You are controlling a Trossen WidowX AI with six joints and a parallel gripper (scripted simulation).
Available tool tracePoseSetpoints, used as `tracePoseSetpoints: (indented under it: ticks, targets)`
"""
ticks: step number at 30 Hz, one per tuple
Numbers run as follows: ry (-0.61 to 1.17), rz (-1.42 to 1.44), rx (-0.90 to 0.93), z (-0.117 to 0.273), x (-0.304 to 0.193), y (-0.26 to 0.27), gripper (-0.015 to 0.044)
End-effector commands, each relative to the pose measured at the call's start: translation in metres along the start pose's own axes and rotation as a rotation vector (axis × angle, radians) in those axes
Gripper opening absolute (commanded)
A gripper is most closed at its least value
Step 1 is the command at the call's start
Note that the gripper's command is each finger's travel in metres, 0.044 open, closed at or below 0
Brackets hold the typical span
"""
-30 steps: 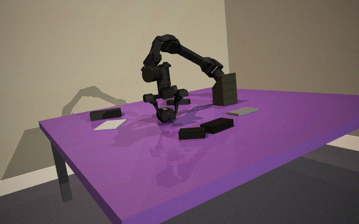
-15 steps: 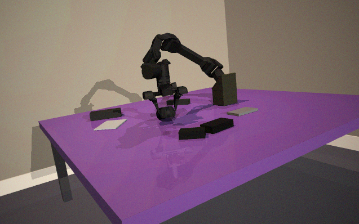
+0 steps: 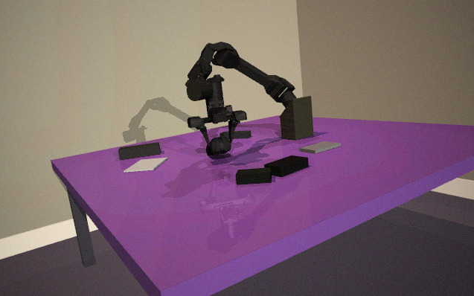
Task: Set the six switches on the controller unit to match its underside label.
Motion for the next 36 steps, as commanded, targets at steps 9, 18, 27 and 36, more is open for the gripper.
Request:
tracePoseSetpoints:
  ticks: [9,18,27,36]
  targets:
    - [-0.005,-0.009,-0.007,0.012,-0.007,-0.002,0.0336]
    - [-0.005,-0.009,-0.007,0.018,-0.011,-0.002,0.0336]
    - [-0.005,-0.009,-0.006,0.022,-0.015,0.0,0.0336]
    - [-0.005,-0.009,-0.006,0.027,-0.02,0.0,0.0336]
Point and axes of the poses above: the point midway between the two fingers, 35 mm back from their tips, its own z axis back along the fingers, its own y axis across the jaws, x = y × z, the point moved 5 cm from there along z, back along the fingers, and after that the axes turned 3 degrees about -z, right-handed, at the moved point
